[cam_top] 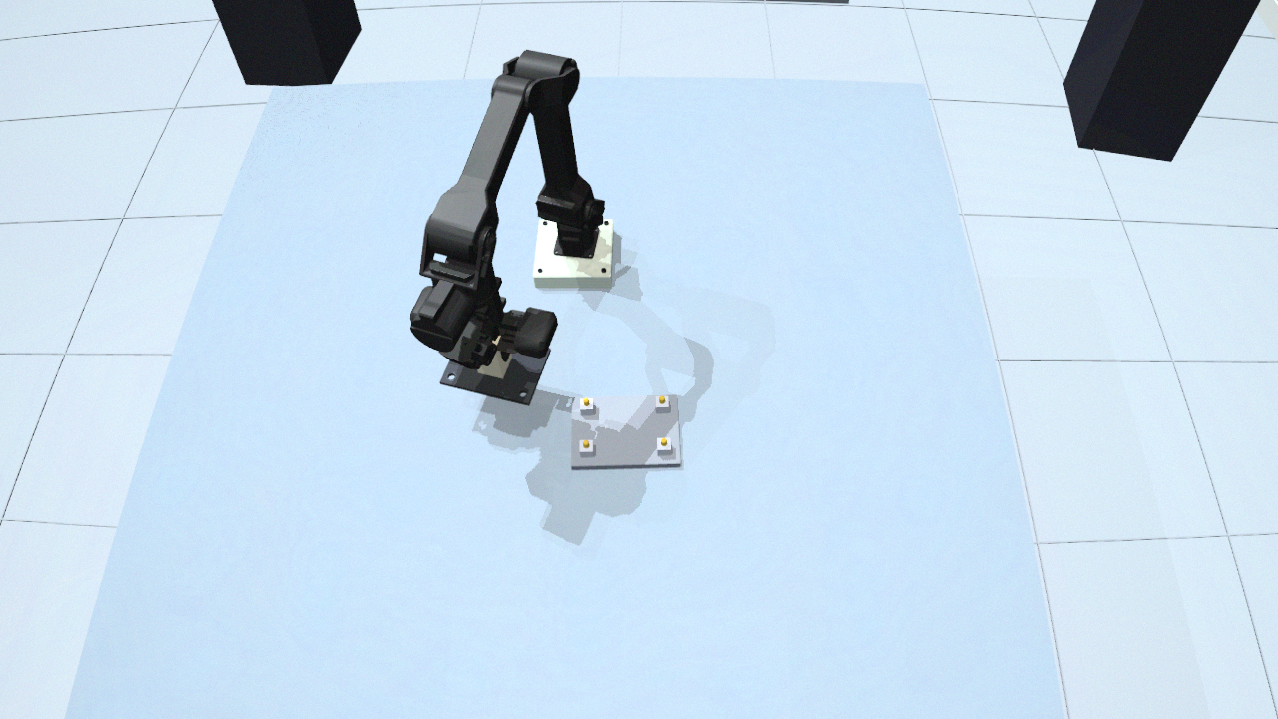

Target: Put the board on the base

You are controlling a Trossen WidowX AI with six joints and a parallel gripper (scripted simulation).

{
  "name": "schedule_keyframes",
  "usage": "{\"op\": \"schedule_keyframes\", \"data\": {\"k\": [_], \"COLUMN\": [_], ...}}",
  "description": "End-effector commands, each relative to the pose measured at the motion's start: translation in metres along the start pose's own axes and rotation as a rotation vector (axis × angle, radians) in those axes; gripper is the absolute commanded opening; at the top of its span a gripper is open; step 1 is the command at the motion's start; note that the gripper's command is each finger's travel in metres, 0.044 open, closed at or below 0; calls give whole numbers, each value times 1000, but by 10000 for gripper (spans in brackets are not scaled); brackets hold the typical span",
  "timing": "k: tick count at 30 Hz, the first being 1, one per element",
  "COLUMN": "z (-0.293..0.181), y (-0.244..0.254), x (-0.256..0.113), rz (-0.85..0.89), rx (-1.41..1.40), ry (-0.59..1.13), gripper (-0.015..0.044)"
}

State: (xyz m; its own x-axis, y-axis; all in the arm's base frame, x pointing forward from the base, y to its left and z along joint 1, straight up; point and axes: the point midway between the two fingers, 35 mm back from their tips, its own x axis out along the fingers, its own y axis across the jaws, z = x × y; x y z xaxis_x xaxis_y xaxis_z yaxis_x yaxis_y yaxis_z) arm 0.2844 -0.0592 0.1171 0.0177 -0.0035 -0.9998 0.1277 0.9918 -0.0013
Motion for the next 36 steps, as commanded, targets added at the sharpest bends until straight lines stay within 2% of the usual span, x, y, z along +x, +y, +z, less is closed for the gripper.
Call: {"op": "schedule_keyframes", "data": {"k": [1,36], "z": [4,21], "y": [9,91], "x": [-4,-5], "rz": [-4,3], "rx": [-13,-148], "ry": [-8,-9], "gripper": [0,0]}}
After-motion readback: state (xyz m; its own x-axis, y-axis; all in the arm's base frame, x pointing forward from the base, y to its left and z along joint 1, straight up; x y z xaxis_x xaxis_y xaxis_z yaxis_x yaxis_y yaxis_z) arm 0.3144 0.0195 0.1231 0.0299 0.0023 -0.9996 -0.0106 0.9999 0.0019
